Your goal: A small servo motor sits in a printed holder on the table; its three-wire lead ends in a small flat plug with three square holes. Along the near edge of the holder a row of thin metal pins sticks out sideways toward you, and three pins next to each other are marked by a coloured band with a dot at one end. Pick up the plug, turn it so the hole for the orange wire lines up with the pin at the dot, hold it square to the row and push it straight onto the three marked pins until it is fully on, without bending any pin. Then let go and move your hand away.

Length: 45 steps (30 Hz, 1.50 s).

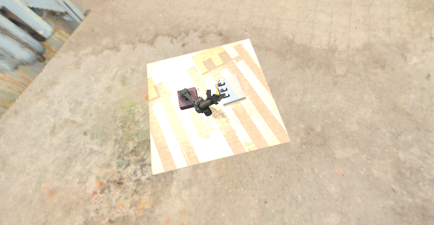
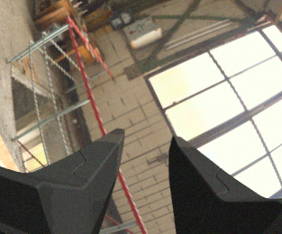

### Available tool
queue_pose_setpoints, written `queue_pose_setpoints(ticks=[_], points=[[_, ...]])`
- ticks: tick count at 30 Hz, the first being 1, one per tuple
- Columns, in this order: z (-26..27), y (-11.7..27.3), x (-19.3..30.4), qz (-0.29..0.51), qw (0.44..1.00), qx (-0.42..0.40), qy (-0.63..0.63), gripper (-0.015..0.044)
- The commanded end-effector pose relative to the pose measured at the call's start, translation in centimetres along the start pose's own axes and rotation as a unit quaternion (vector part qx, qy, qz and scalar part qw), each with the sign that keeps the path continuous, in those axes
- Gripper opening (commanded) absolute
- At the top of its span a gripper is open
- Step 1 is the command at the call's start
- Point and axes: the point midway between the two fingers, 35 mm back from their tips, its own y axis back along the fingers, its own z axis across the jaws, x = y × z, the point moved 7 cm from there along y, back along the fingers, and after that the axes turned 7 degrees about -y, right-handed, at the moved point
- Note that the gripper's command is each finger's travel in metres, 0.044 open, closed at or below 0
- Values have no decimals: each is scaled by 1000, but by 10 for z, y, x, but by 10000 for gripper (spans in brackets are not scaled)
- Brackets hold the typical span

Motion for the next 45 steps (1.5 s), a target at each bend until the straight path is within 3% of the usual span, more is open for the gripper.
queue_pose_setpoints(ticks=[1,21,45], points=[[-9,14,-15,11,998,25,55,115],[-30,58,-64,52,968,93,229,115],[-35,82,-95,83,933,127,327,115]])
